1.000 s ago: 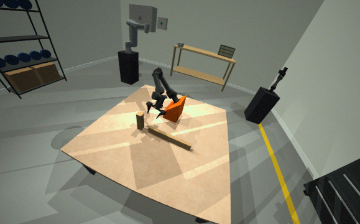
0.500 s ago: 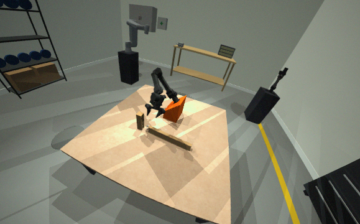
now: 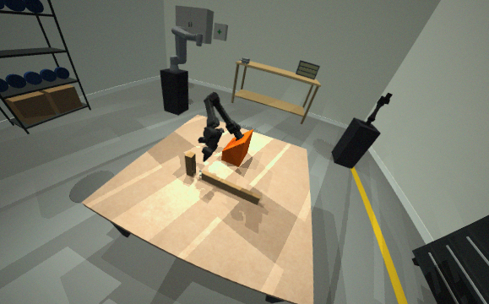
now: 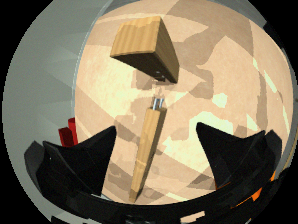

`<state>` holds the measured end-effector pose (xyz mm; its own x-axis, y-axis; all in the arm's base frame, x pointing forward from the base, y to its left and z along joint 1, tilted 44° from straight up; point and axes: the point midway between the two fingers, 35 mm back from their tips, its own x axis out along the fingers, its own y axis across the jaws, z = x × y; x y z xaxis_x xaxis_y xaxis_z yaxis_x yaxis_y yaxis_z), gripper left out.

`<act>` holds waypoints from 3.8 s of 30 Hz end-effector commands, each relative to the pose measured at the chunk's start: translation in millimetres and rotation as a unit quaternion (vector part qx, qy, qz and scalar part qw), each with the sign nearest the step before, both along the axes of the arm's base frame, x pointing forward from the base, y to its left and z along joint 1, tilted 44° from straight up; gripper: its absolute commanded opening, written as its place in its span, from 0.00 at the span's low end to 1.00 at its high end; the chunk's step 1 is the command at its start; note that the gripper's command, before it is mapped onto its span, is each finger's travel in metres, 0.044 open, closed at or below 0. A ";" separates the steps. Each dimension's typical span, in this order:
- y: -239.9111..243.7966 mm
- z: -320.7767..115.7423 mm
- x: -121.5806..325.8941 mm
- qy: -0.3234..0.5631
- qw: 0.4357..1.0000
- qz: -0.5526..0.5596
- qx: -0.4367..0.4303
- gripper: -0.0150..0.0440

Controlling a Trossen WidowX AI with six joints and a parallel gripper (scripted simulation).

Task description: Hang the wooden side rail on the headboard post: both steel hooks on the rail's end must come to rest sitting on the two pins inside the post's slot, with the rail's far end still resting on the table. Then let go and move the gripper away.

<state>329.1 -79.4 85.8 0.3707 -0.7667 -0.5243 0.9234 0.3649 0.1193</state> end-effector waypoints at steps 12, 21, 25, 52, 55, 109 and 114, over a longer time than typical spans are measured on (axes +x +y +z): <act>9.3 3.4 16.2 0.509 0.773 0.320 -0.200 1.00; -0.4 9.2 19.6 0.733 0.420 0.469 -0.258 1.00; -5.7 13.3 20.6 0.782 0.237 0.515 -0.260 1.00; -18.4 23.9 21.9 0.763 -0.217 0.567 -0.220 1.00; -18.4 23.9 21.9 0.763 -0.217 0.567 -0.220 1.00; 16.5 -108.8 54.3 0.759 0.111 0.619 -0.169 1.00; 10.9 -114.8 54.7 0.759 0.111 0.619 -0.169 1.00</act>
<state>386.2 -64.9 -24.5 -0.0118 -0.6880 -0.7256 -0.9959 0.0733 -0.0534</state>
